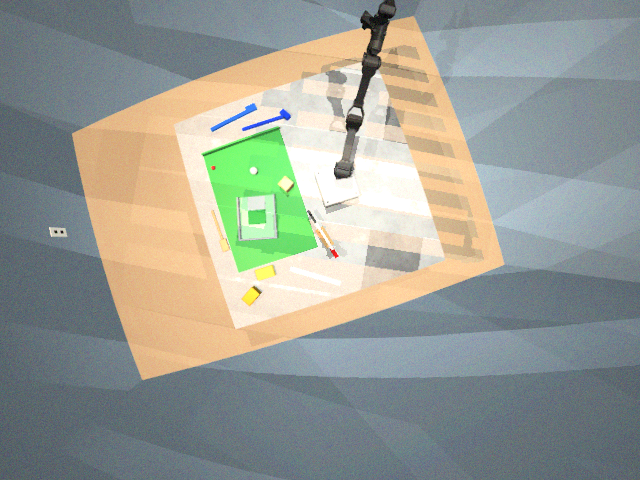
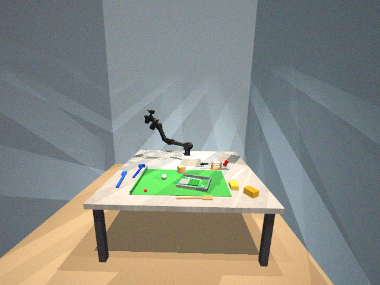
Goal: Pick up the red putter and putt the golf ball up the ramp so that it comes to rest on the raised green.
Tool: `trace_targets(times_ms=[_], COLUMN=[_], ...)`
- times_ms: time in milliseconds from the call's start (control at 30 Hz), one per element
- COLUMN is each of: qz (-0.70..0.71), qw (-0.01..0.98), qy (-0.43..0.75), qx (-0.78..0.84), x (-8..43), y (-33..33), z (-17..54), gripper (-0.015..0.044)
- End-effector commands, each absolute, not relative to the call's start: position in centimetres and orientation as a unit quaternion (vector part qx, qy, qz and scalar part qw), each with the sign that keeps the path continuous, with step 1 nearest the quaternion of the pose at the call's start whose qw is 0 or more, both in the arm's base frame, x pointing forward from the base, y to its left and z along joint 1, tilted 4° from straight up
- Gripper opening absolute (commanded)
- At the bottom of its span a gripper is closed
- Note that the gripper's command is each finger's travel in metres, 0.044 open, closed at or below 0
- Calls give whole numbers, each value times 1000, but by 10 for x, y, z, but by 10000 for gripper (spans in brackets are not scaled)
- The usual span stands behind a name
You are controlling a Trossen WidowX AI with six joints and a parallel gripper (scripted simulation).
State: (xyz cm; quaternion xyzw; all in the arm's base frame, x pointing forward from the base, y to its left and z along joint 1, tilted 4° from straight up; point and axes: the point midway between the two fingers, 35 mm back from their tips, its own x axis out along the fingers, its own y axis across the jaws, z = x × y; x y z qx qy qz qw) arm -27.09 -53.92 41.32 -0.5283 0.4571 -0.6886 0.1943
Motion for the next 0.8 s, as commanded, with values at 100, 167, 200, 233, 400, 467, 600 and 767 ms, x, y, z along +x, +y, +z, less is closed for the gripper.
trace_targets(times_ms=[100, 167, 200, 233, 400, 467, 600, 767], qz=[-682, -678, -675, -673, -661, -654, -638, -620], qw=[149, 104, 81, 57, -40, -88, -186, -259], qy=[452, 451, 452, 452, 453, 452, 448, 447], qx=[-555, -571, -578, -583, -597, -600, -598, -590], x=[-258, -253, -251, -249, -238, -231, -214, -197], y=[-525, -505, -494, -482, -433, -407, -352, -300], z=[437, 462, 476, 489, 539, 562, 602, 630], gripper=[440, 440, 440, 440, 440, 440, 440, 440])
